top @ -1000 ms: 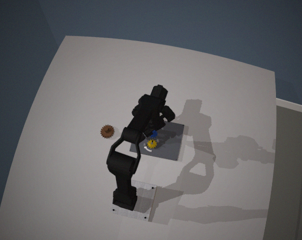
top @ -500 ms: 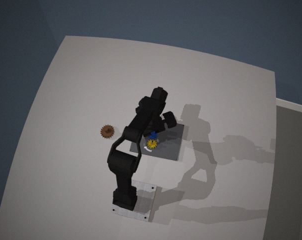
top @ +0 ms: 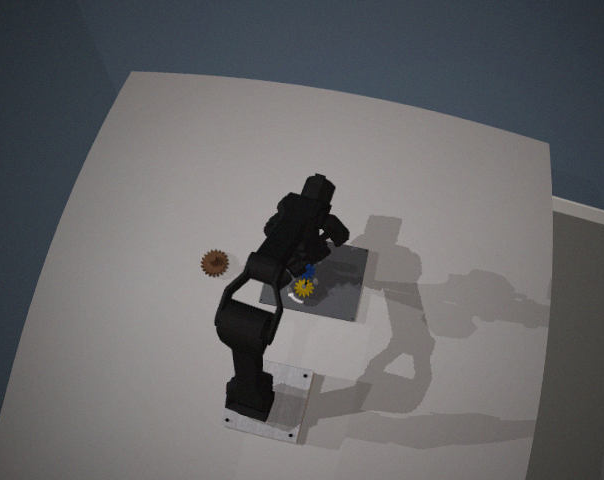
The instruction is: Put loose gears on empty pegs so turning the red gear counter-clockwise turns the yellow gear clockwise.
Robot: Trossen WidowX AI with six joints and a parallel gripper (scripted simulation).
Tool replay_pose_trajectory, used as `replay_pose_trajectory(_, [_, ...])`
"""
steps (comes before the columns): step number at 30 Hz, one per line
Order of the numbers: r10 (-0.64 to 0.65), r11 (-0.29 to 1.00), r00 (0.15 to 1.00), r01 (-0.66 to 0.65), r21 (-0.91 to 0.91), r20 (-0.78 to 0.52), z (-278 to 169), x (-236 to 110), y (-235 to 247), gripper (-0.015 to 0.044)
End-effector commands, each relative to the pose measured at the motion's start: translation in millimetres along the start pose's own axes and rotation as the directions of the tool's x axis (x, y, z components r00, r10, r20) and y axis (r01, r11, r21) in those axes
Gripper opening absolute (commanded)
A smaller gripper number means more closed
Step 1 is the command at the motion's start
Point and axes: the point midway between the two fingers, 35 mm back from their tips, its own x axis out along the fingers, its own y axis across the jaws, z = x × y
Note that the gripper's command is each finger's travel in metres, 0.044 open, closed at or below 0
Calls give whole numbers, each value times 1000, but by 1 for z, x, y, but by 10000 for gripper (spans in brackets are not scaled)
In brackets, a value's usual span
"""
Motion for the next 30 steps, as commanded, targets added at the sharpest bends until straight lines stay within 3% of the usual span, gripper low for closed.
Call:
replay_pose_trajectory(1, [2,995,1000,-2,-97,0,0,1,0,0])
replay_pose_trajectory(9, [2,993,1000,-2,-117,0,0,2,-1,0])
replay_pose_trajectory(27, [2,943,1000,-2,332,0,-1,5,0,0])
replay_pose_trajectory(30, [2,939,1000,-2,343,0,0,6,0,0])
